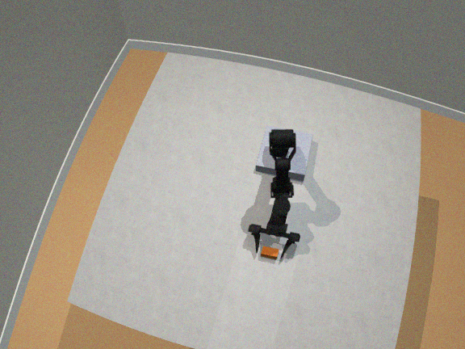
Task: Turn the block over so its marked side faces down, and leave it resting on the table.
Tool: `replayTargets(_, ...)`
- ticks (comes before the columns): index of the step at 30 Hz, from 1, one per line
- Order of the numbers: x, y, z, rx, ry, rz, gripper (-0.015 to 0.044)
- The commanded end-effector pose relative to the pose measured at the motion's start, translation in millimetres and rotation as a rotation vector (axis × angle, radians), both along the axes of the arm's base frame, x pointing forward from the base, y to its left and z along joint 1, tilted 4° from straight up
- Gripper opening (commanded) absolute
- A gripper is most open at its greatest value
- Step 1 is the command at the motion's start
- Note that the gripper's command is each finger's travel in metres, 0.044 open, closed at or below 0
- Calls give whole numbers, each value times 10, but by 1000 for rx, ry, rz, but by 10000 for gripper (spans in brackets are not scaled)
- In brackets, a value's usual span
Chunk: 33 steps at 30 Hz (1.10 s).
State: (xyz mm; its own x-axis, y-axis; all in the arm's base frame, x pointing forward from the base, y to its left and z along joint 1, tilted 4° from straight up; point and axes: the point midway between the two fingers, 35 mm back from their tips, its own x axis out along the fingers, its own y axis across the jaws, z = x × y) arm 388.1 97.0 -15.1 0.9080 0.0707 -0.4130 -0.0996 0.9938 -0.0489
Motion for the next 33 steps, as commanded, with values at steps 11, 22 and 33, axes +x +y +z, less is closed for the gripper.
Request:
replayTargets(11,-8,-11,-5,-8,1,-3,440)
replayTargets(22,-1,-8,-5,-9,7,-3,440)
replayTargets(33,10,51,384,-46,401,-19,440)
